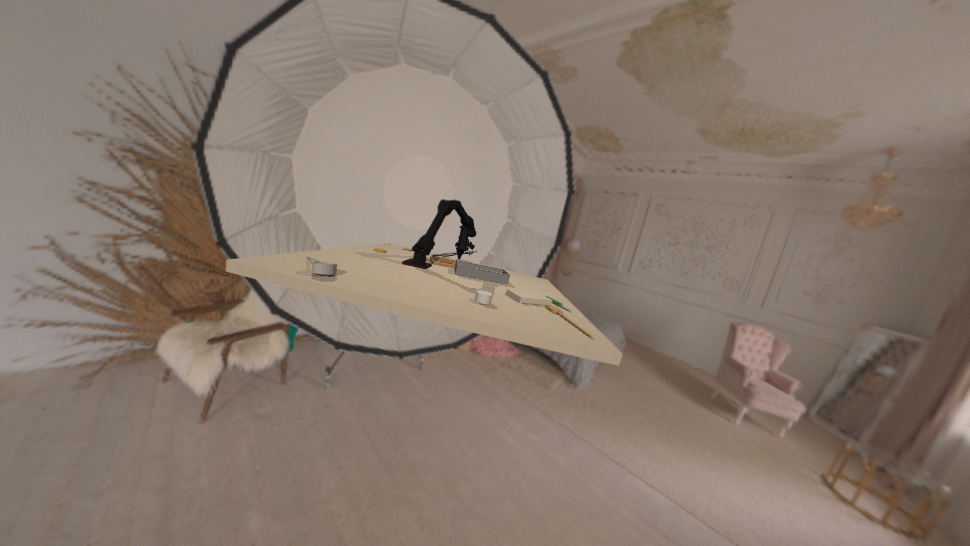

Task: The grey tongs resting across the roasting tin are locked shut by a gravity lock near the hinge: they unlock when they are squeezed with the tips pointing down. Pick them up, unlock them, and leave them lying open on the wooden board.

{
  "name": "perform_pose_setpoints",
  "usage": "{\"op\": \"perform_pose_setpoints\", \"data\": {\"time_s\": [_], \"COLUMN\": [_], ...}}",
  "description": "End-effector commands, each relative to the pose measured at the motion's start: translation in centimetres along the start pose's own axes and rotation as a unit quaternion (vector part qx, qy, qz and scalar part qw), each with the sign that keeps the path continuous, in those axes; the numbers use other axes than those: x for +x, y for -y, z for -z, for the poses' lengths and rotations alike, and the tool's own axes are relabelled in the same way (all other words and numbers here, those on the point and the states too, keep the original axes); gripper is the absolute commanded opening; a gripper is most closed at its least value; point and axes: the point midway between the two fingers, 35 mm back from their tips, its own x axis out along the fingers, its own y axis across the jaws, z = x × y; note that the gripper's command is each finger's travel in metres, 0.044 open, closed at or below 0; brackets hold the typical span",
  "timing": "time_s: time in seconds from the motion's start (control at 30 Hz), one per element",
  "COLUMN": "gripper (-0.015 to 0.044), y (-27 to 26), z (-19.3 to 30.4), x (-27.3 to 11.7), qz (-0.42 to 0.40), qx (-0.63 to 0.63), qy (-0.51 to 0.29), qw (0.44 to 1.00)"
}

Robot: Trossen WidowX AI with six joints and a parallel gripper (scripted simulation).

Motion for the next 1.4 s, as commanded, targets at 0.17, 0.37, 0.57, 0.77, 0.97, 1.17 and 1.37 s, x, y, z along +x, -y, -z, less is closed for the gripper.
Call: {"op": "perform_pose_setpoints", "data": {"time_s": [0.17,0.37,0.57,0.77,0.97,1.17,1.37], "gripper": [0.0034,0.0191,0.0349,0.044,0.044,0.044,0.044], "y": [0.0,0.0,0.0,0.0,3.3,11.1,15.0], "z": [0.0,0.0,0.0,0.0,-1.0,-1.1,-0.1], "x": [0.0,0.0,0.0,0.0,-2.8,-8.6,-11.2], "qz": [0.0,0.0,0.0,0.0,0.001,0.005,0.007], "qx": [0.0,0.0,0.0,0.0,0.0,-0.001,-0.002], "qy": [0.0,0.0,0.0,0.0,0.0,0.001,0.001], "qw": [1.0,1.0,1.0,1.0,1.0,1.0,1.0]}}
